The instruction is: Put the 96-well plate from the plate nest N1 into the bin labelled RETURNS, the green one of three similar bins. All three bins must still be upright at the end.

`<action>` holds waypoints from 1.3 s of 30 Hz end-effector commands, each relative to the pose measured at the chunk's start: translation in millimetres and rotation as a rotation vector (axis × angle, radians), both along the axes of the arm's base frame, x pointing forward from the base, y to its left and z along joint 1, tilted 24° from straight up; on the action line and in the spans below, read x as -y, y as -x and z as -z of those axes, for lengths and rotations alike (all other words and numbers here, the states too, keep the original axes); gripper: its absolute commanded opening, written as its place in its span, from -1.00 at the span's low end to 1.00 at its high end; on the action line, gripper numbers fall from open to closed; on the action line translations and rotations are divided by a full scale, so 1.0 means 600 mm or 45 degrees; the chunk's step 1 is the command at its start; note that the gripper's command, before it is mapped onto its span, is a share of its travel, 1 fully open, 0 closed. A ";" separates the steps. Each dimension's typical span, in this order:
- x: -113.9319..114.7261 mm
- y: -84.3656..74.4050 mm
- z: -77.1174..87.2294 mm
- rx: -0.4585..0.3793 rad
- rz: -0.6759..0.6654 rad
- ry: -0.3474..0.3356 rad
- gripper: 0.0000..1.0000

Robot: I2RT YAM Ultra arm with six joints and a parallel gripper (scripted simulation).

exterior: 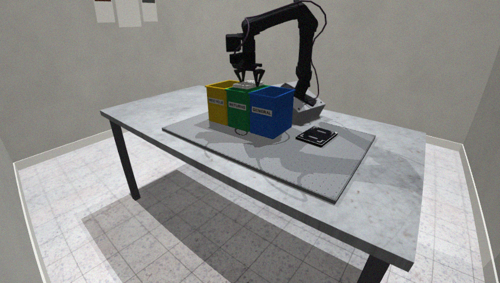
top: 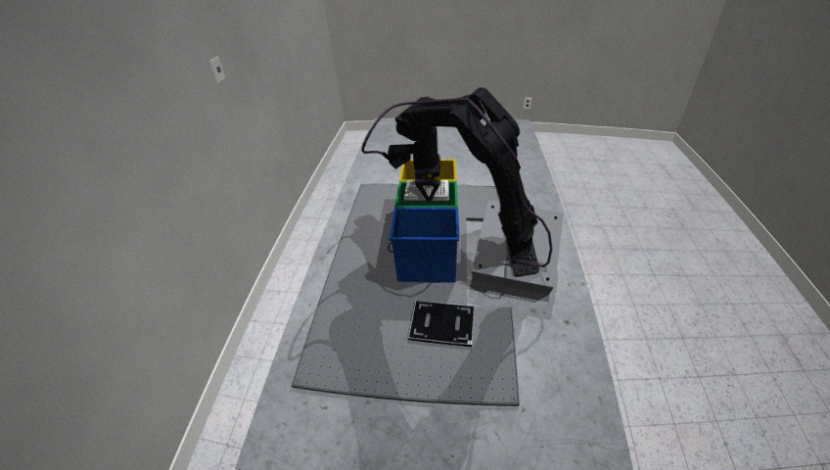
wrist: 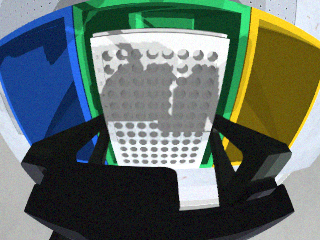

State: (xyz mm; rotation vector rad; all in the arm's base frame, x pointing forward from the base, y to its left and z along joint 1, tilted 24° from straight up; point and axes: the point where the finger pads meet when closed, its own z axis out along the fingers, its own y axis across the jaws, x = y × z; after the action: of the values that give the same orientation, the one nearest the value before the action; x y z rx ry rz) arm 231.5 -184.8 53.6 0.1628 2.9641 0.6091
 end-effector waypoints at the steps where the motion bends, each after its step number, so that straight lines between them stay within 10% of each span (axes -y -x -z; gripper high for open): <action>1: 0.024 -0.008 -0.014 0.043 0.020 0.039 -1.00; 39: 0.008 -0.013 0.008 0.054 0.027 0.045 -1.00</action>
State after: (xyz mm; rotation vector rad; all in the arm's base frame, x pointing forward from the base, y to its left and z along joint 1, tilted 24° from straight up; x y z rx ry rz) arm 231.9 -181.2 42.4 0.1607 2.9677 0.6144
